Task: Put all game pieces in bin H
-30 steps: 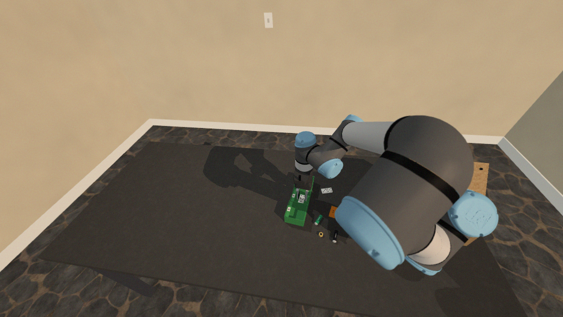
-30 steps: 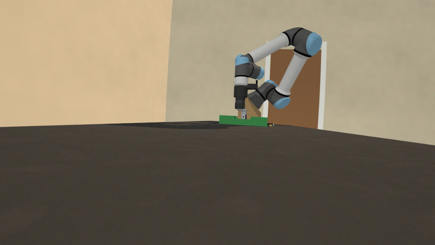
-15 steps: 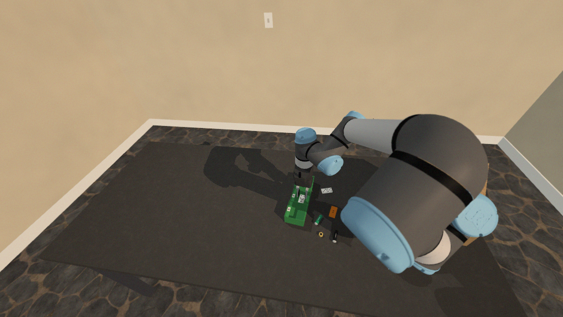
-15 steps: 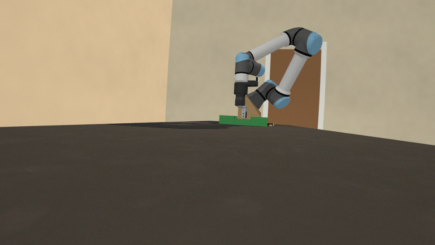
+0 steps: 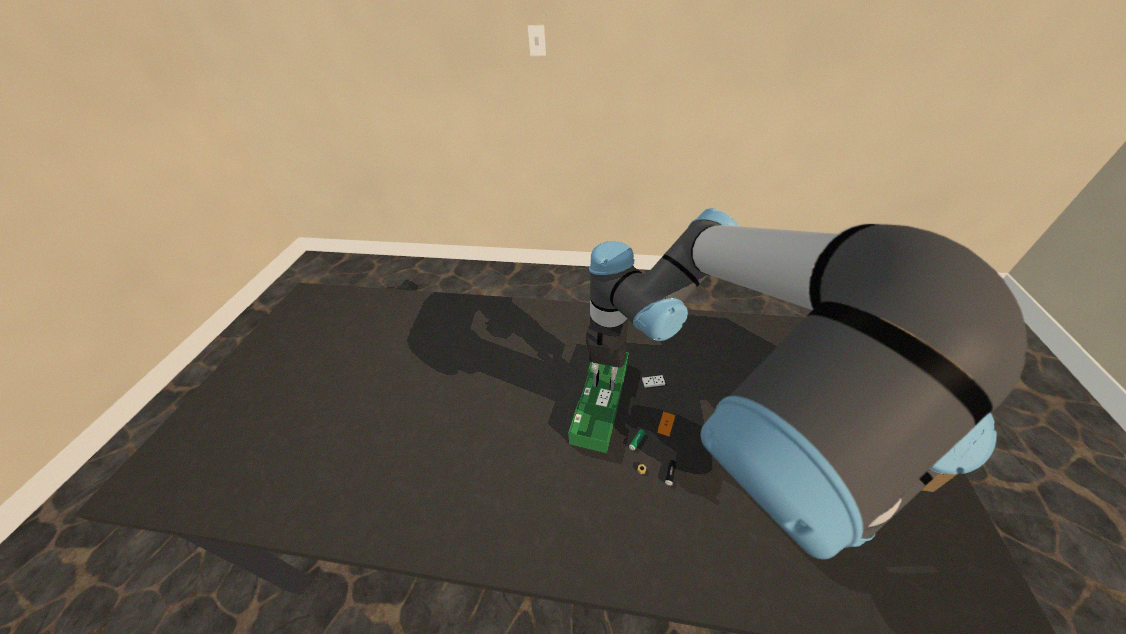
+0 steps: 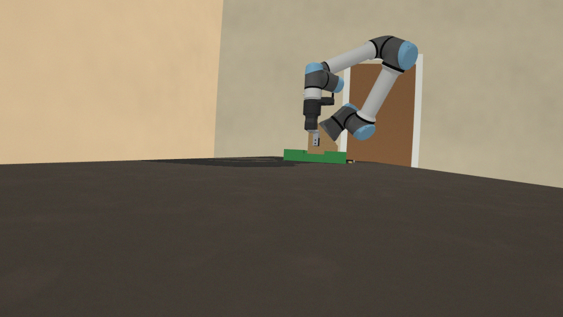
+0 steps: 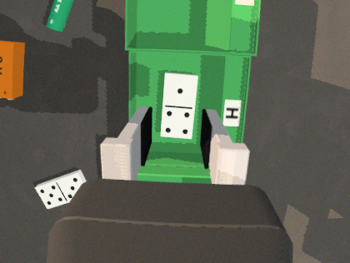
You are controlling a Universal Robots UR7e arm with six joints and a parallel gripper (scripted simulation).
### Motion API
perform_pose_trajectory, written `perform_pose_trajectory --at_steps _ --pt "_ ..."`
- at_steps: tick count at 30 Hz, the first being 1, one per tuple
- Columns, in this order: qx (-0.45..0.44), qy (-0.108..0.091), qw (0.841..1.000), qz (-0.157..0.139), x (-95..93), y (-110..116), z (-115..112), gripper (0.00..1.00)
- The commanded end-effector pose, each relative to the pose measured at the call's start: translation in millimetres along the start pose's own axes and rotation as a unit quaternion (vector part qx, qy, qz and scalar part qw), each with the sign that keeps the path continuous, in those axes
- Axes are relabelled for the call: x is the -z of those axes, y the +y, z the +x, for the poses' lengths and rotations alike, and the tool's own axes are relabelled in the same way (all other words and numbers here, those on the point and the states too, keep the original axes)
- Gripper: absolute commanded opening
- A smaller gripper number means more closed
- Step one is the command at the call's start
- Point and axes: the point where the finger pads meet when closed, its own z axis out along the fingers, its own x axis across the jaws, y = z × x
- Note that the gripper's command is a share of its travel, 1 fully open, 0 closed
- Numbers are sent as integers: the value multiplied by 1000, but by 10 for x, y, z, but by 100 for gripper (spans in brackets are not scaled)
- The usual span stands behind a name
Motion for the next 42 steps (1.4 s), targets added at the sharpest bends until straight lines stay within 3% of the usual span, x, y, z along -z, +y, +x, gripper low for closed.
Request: perform_pose_trajectory --at_steps 1,5,6,19,21,22,24,36,38,39,42 --pt "0 0 1000 0 21 0 -3 65" --pt "0 0 1000 0 21 0 -3 65" --pt "-25 0 1000 0 22 53 -67 79" --pt "-230 -2 973 2 26 743 -904 79" --pt "-230 -2 973 2 26 743 -904 79" --pt "-270 -3 963 2 26 796 -969 79" --pt "-292 -3 956 3 27 861 -1048 79" --pt "-452 -3 892 4 27 870 -1057 79" --pt "-452 -3 892 4 27 870 -1057 79" --pt "-488 -2 873 3 27 870 -1056 79" --pt "-518 -1 855 2 27 867 -1053 79"
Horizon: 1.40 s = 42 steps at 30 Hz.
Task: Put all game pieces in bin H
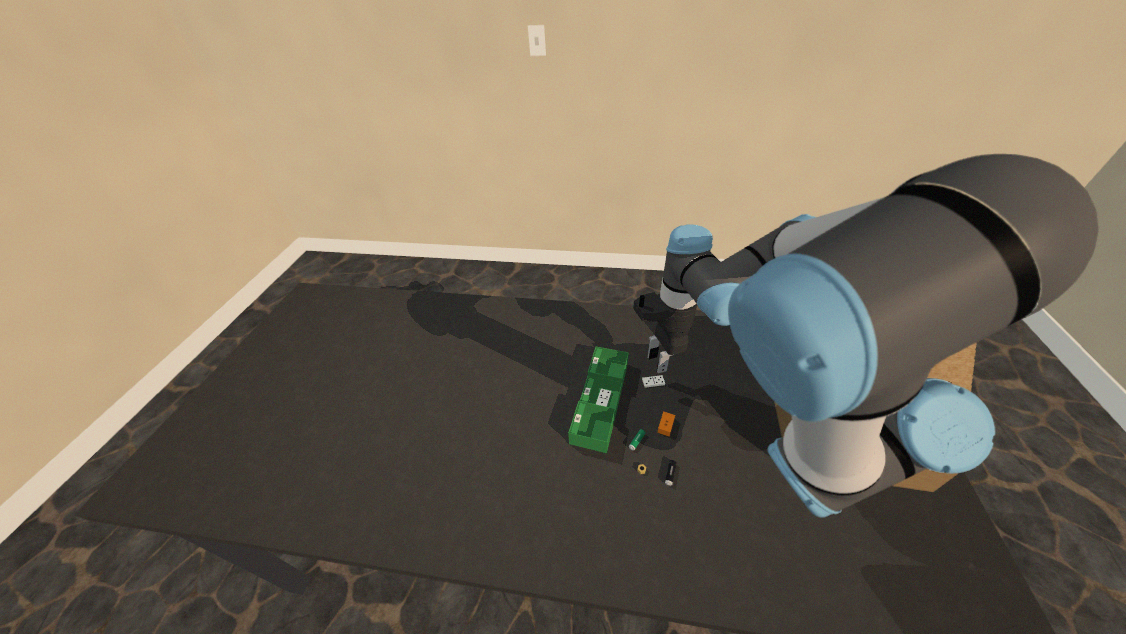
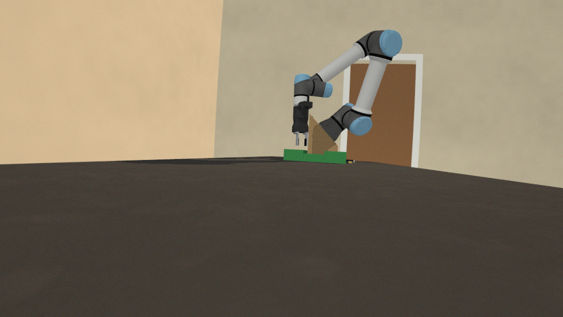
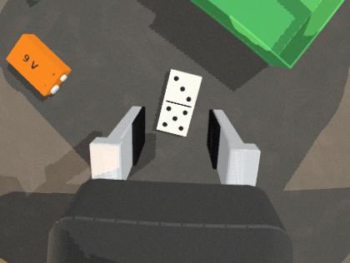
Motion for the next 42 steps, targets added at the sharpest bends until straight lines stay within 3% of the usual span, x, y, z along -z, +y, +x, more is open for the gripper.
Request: perform_pose_trajectory --at_steps 1,38,42 --pt "-78 6 997 -3 4 -6 3 79" --pt "-103 7 995 -4 4 -13 1 79" --pt "-103 7 995 -4 -156 -11 2 79"
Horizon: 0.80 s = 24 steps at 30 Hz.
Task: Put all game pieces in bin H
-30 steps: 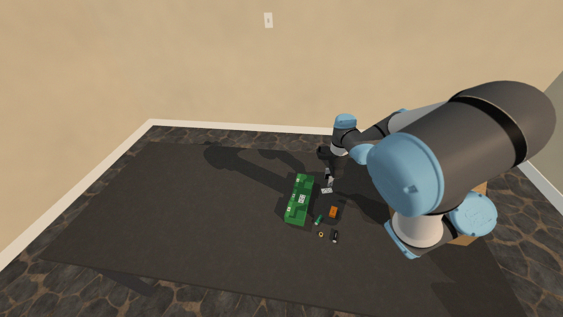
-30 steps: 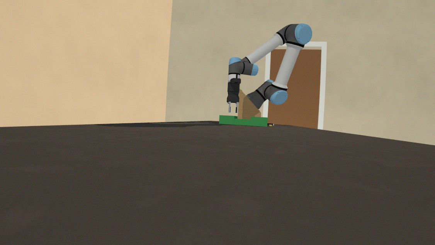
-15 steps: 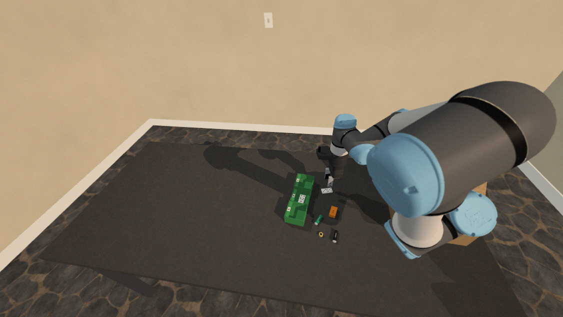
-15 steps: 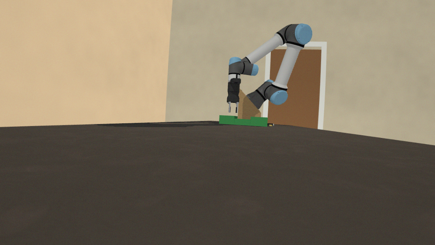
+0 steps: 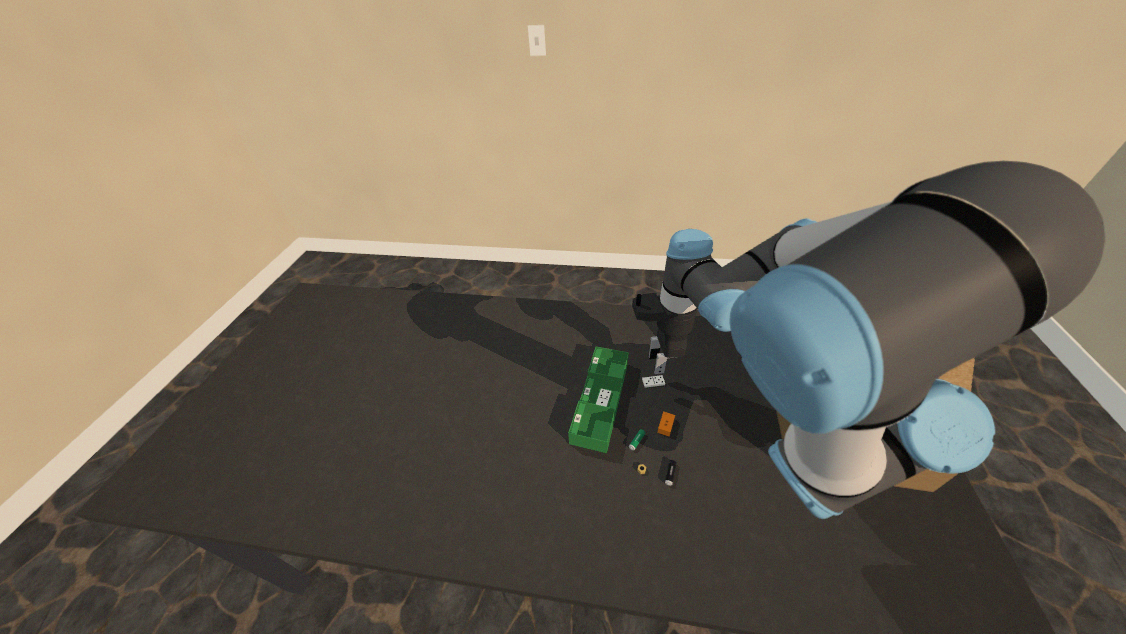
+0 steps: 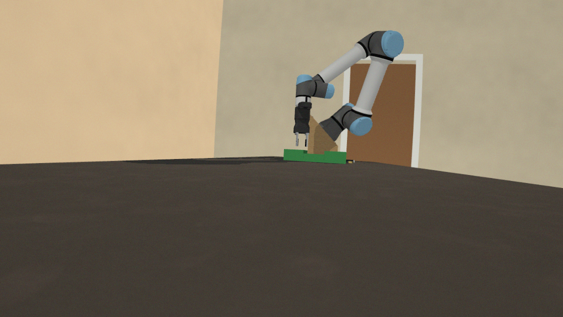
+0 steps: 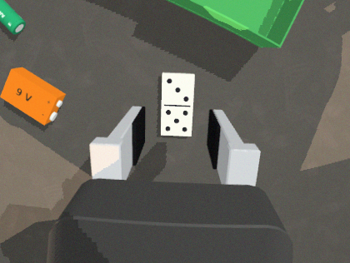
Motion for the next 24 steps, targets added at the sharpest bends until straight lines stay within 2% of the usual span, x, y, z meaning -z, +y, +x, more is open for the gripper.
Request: perform_pose_trajectory --at_steps 1,3,5,12,24 --pt "0 0 1000 0 -163 2 -1 79" --pt "0 0 1000 0 -243 2 -2 79" --pt "0 0 1000 0 -243 2 -2 79" --pt "0 0 1000 0 -513 -1 4 79" --pt "0 0 1000 0 -553 -4 8 79"
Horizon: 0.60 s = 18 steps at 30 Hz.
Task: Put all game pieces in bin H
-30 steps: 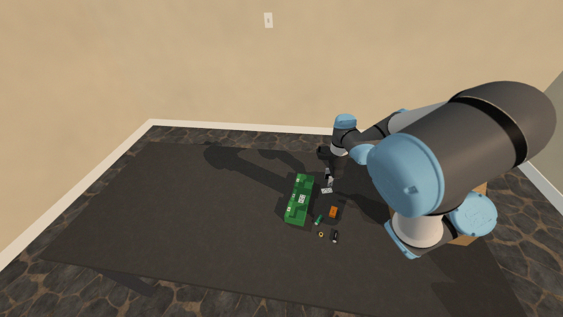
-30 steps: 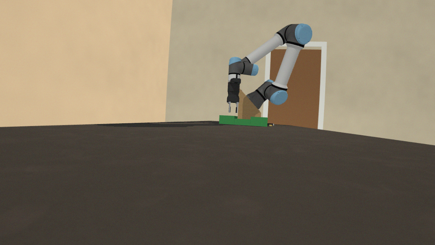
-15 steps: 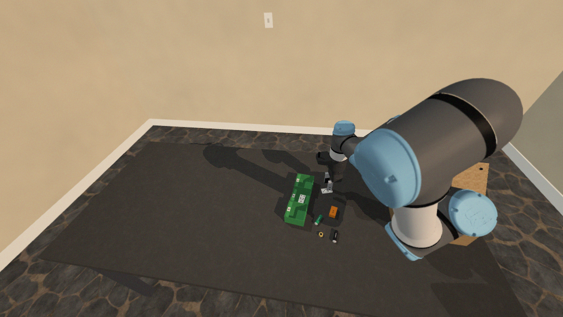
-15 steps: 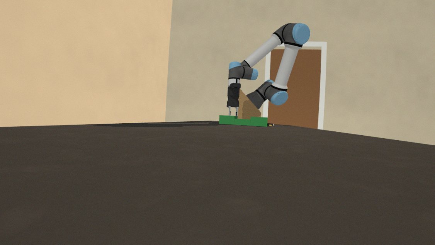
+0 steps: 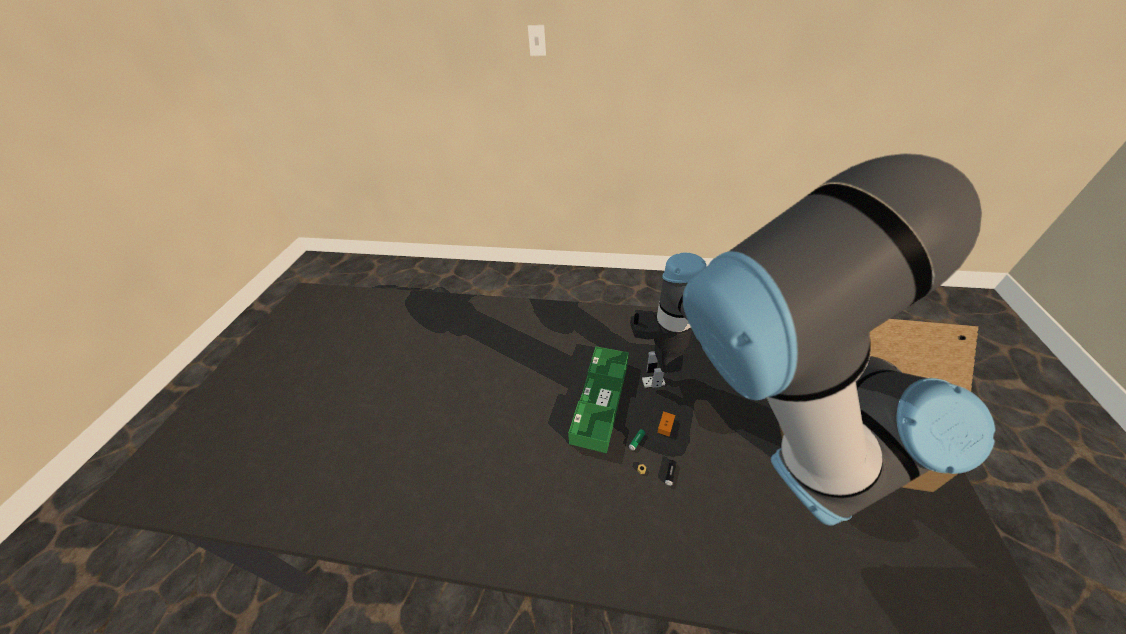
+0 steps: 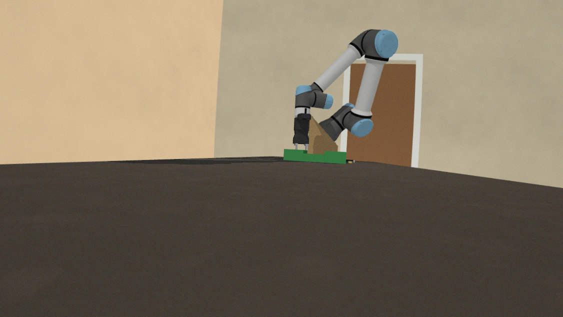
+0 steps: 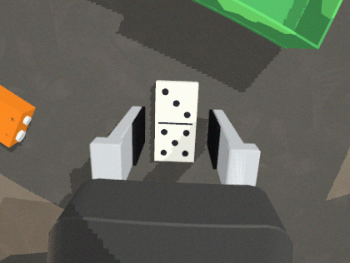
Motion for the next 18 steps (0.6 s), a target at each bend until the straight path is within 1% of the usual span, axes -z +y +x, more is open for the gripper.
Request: perform_pose_trajectory --at_steps 1,6,18 --pt "0 1 1000 0 -43 -3 4 79" --pt "0 1 1000 0 -109 -1 0 79" --pt "0 1 1000 0 -109 1 -2 79"
